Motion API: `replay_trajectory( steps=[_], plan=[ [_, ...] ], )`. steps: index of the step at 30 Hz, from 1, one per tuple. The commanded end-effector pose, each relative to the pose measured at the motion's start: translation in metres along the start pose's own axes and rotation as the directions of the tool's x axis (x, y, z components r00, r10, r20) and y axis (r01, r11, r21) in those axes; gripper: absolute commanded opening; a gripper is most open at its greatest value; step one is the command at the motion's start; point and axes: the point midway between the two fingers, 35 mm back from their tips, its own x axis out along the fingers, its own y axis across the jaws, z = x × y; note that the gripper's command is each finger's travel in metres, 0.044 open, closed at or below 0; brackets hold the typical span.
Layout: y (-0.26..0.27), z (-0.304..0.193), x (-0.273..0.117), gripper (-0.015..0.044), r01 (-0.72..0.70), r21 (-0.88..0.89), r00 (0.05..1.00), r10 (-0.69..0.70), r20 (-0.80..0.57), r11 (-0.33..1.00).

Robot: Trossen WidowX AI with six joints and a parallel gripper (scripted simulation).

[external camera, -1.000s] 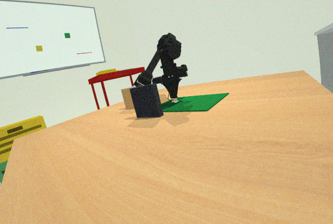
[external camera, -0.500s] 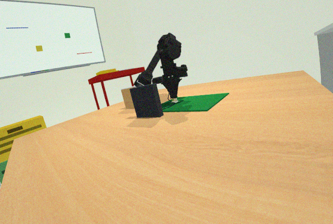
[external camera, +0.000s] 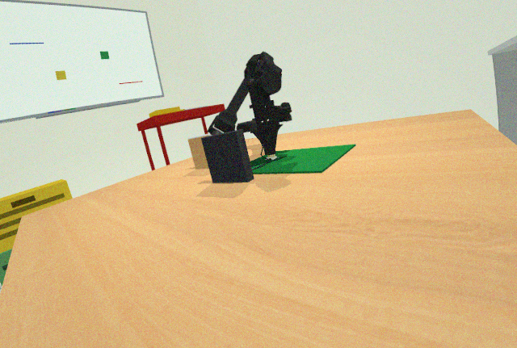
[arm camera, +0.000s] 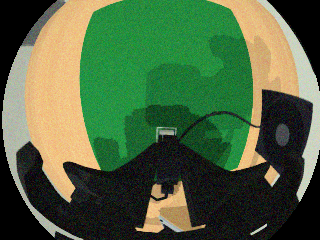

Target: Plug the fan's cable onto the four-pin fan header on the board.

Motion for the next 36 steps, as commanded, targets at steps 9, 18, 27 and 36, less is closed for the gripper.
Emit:
replay_trajectory(
  steps=[9,18,27,36],
  plan=[
    [0.001,0.0,0.008,0.0,-0.005,0.001,1.0,0.005,-0.002,1.0],
    [0.001,0.0,0.012,0.0,-0.006,0.001,1.0,0.006,-0.002,1.0],
    [0.0,0.0,0.008,0.021,-0.001,0.001,1.0,0.001,0.002,1.0],
    [-0.001,0.001,-0.037,0.026,-0.001,0.002,1.0,0.001,-0.001,1.0]
  ],
)
